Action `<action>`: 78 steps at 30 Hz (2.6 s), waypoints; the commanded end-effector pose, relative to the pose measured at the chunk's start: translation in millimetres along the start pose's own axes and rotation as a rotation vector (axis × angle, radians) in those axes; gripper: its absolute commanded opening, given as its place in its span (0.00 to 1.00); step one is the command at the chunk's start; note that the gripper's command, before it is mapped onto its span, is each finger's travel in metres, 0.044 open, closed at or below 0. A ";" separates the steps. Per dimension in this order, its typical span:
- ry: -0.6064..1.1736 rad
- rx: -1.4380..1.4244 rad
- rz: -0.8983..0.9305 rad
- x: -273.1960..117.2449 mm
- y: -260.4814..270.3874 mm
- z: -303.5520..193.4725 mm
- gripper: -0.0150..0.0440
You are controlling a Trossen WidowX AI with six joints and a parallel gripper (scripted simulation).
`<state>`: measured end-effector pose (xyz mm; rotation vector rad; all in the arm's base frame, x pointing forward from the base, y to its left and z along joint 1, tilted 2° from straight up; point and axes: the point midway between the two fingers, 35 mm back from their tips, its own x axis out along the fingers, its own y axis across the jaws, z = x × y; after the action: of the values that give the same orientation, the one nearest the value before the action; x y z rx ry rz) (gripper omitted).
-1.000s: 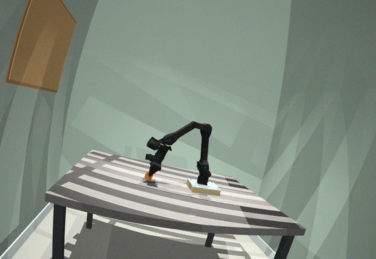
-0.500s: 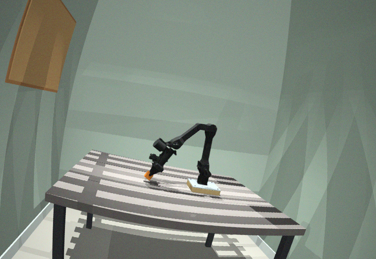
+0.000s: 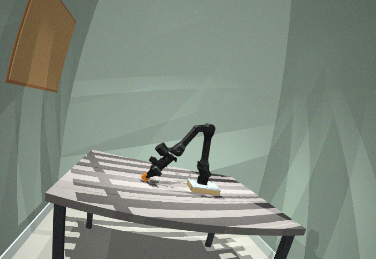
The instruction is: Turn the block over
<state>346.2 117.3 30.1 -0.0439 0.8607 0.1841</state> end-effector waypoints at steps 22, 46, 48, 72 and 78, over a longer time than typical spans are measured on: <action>-0.356 0.003 -0.003 -0.6 -1.9 -19.0 0.25; -0.388 0.003 -0.003 -3.5 -2.0 -17.6 0.48; -0.388 0.003 -0.003 -3.5 -2.0 -17.6 0.57; -0.388 0.003 -0.003 -3.5 -2.0 -17.6 1.00; -0.388 0.003 -0.003 -3.5 -2.0 -17.6 1.00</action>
<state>331.2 113.4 21.1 -0.0018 0.4766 0.1836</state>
